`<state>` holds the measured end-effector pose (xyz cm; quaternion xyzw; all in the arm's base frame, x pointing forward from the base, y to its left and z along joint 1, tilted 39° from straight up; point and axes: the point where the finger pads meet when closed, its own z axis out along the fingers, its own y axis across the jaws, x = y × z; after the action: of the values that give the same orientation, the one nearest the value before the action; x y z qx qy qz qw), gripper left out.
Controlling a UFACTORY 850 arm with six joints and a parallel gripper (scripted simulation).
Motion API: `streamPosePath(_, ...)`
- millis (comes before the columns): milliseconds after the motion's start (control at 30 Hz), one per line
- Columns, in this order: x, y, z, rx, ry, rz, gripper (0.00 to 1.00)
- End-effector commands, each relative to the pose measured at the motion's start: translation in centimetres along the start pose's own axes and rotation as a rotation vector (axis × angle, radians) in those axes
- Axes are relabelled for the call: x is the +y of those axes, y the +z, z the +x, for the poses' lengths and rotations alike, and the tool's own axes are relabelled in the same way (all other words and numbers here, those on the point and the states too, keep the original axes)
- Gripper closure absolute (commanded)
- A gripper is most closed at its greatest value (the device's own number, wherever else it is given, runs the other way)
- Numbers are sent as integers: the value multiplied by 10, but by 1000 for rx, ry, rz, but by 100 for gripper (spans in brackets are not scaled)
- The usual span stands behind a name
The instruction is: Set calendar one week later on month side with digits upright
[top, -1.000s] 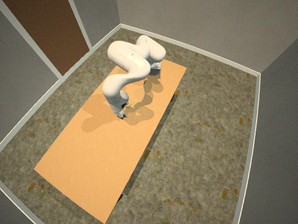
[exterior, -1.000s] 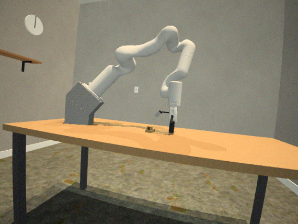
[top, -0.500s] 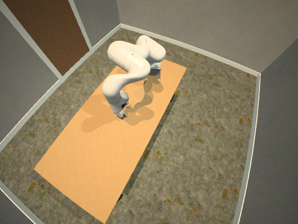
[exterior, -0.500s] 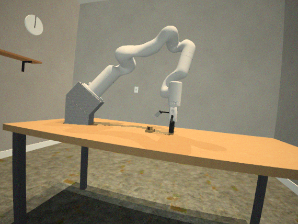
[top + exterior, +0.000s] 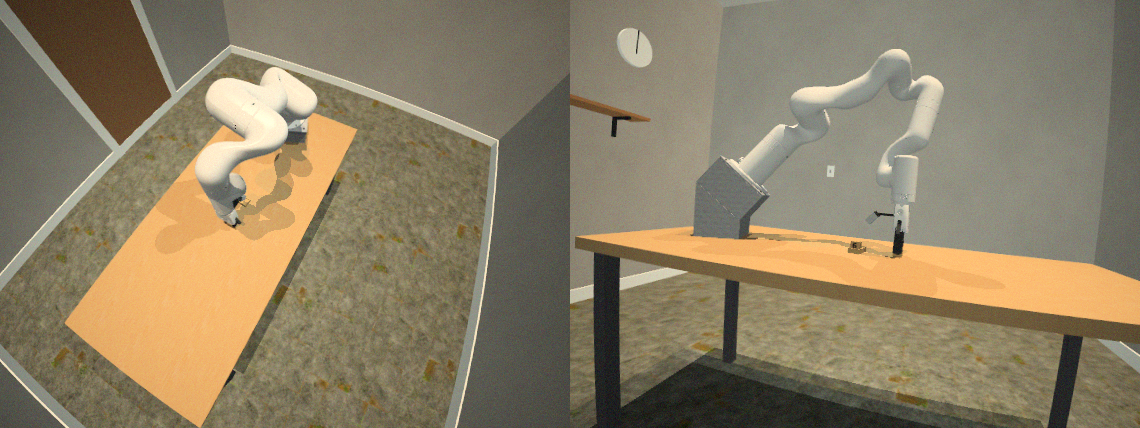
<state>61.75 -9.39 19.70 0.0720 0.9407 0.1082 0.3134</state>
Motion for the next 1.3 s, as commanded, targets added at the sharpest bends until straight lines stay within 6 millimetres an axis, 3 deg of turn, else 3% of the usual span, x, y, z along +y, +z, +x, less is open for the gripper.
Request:
streamPosePath(0, 0, 0, -1, -1, 0, 0, 55)
streamPosePath(67, 0, 0, -1, -1, 0, 0, 51)
streamPosePath(567, 0, -4, -1, -1, 0, 0, 51)
streamPosePath(900, 0, -50, -1, -1, 0, 0, 51)
streamPosePath(967, 0, -50, -1, -1, 0, 0, 51)
streamPosePath(1267, 0, -86, -1, -1, 0, 0, 51)
